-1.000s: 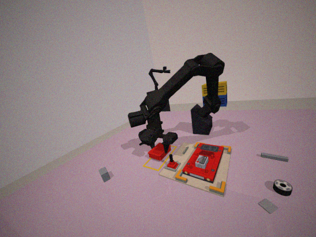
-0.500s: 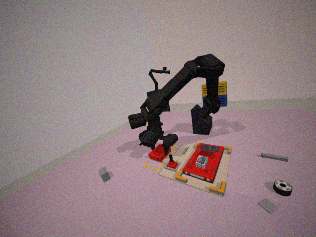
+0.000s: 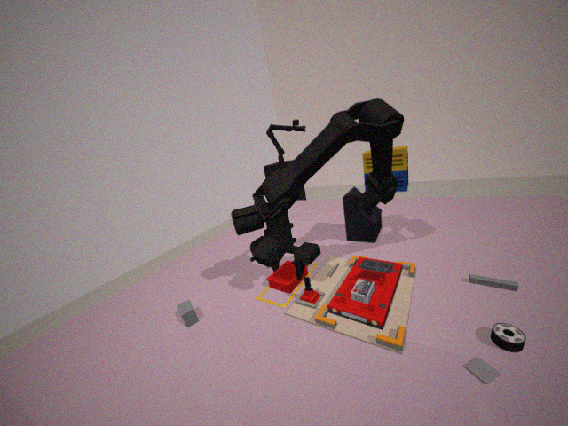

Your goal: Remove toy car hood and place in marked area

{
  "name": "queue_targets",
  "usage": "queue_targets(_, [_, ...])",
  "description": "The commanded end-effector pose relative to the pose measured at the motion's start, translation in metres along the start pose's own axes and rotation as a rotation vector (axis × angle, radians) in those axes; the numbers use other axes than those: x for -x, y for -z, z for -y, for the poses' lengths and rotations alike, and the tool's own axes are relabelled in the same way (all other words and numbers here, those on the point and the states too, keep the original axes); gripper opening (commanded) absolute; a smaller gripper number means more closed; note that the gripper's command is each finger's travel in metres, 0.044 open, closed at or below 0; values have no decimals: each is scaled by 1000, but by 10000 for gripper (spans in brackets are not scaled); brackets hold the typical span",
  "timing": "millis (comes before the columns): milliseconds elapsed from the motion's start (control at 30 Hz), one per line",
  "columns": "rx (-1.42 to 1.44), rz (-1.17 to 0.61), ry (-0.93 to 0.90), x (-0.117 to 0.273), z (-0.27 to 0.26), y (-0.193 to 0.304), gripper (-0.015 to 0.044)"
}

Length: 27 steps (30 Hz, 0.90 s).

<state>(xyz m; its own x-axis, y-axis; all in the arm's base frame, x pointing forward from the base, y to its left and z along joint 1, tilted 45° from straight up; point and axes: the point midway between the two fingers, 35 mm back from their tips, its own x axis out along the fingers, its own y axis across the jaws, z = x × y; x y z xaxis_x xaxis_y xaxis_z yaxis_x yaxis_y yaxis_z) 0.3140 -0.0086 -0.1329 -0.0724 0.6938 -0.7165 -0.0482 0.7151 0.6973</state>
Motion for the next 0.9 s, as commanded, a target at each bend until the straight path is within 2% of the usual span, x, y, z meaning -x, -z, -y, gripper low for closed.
queue_targets(0, [0, 1, 0, 0, 0, 0, 79])
queue_targets(467, [0, 1, 0, 0, 0, 0, 440])
queue_targets(600, [0, -1, 1, 18, 1, -2, 440])
queue_targets(767, [-1, -6, -4, 66, 2, -1, 440])
queue_targets(867, [-1, -7, -5, 73, 2, -1, 440])
